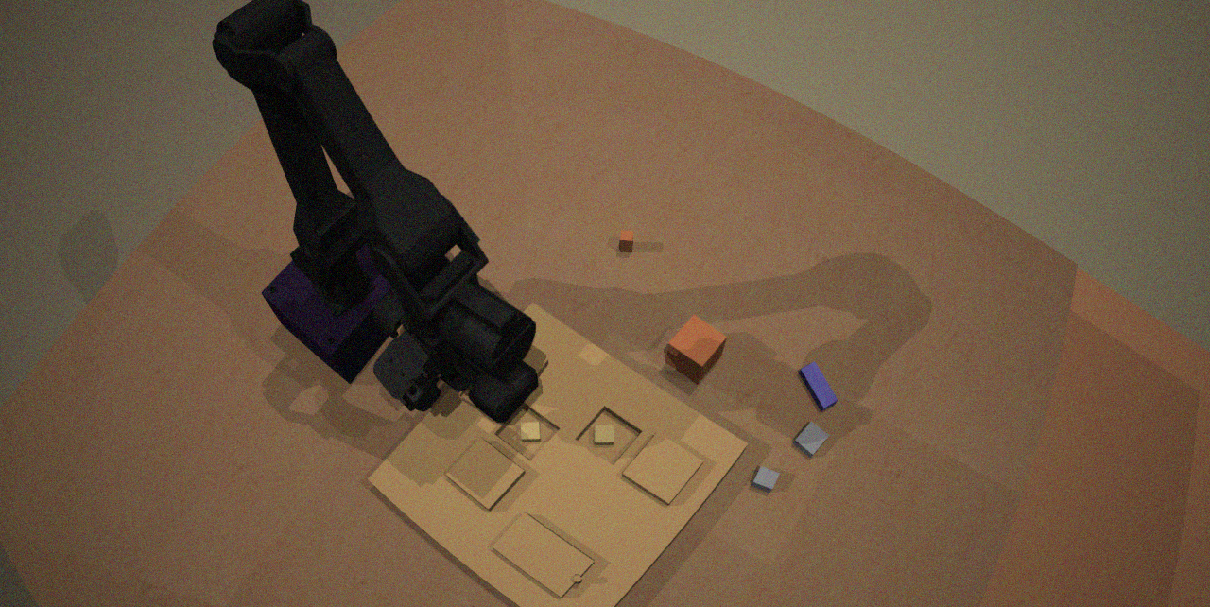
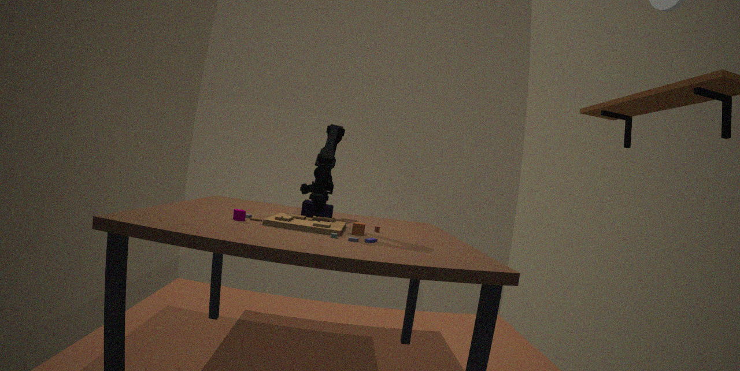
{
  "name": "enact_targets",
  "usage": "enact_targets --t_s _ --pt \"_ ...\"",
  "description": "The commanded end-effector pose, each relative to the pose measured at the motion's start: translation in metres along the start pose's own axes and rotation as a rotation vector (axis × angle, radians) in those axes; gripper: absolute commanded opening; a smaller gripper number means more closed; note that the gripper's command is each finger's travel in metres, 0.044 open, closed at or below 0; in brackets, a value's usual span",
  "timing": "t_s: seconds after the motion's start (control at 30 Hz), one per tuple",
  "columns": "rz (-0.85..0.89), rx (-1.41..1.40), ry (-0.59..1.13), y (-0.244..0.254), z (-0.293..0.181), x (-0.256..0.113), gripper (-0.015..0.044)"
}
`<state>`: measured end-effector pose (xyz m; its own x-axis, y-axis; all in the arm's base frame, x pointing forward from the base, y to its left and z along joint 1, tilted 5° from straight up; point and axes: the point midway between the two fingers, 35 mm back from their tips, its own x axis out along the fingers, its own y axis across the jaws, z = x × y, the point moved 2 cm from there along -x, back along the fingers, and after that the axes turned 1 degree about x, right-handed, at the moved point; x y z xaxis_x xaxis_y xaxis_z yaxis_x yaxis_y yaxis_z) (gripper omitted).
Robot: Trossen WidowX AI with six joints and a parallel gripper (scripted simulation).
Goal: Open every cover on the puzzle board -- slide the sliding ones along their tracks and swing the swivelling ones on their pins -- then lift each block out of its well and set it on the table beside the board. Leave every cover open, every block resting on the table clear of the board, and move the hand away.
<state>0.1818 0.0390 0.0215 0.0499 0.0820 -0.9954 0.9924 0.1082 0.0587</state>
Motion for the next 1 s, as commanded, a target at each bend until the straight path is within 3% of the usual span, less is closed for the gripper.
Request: enact_targets --t_s 0.0,0.97 --pt "-0.028 0.004 0.009 -0.007 -0.001 0.006 0.0000" --pt "-0.012 0.002 0.004 0.006 0.002 0.003 0.0000"
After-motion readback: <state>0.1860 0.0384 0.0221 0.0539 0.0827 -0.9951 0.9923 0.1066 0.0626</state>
